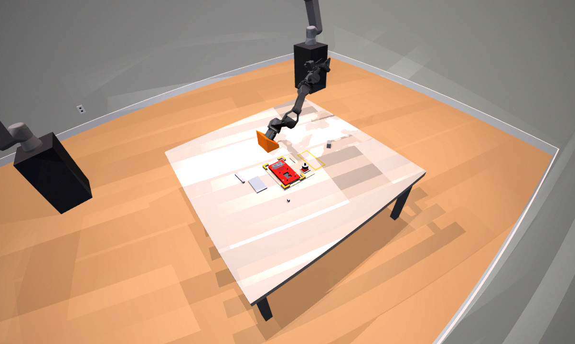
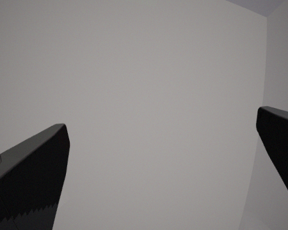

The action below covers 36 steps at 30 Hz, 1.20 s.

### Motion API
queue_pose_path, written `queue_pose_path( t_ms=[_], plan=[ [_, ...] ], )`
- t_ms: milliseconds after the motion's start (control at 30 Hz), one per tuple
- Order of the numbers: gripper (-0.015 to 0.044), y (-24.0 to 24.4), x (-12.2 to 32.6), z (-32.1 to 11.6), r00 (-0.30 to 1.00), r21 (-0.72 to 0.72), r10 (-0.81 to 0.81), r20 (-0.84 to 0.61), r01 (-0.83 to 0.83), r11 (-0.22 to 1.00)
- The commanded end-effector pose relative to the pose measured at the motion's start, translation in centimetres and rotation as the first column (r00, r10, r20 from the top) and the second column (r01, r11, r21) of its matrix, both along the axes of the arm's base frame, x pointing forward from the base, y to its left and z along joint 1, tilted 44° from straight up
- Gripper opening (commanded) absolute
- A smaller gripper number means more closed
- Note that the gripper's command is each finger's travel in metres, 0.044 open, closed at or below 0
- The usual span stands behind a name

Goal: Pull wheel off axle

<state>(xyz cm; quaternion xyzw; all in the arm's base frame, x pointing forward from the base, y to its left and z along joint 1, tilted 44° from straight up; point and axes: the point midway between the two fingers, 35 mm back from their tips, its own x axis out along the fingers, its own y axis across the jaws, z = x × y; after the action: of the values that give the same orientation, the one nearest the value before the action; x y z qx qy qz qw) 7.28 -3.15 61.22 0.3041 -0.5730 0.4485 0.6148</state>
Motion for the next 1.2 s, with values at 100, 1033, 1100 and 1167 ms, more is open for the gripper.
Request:
queue_pose_path(
  t_ms=[100, 1033, 1100, 1167],
  plan=[
    [0.0300, 0.7, -1.6, 0.2, 0.999, -0.029, -0.012, 0.035, 0.013, 0.999],
    [0.0300, 30.5, -2.7, -11.9, 0.970, -0.893, -0.204, 0.135, 0.208, 0.398],
    [0.0300, 31.4, -0.6, -13.5, 0.963, -0.924, -0.246, 0.114, 0.194, 0.329],
    [0.0300, 32.3, 1.1, -14.9, 0.961, -0.951, -0.271, 0.063, 0.140, 0.275]
  ],
)
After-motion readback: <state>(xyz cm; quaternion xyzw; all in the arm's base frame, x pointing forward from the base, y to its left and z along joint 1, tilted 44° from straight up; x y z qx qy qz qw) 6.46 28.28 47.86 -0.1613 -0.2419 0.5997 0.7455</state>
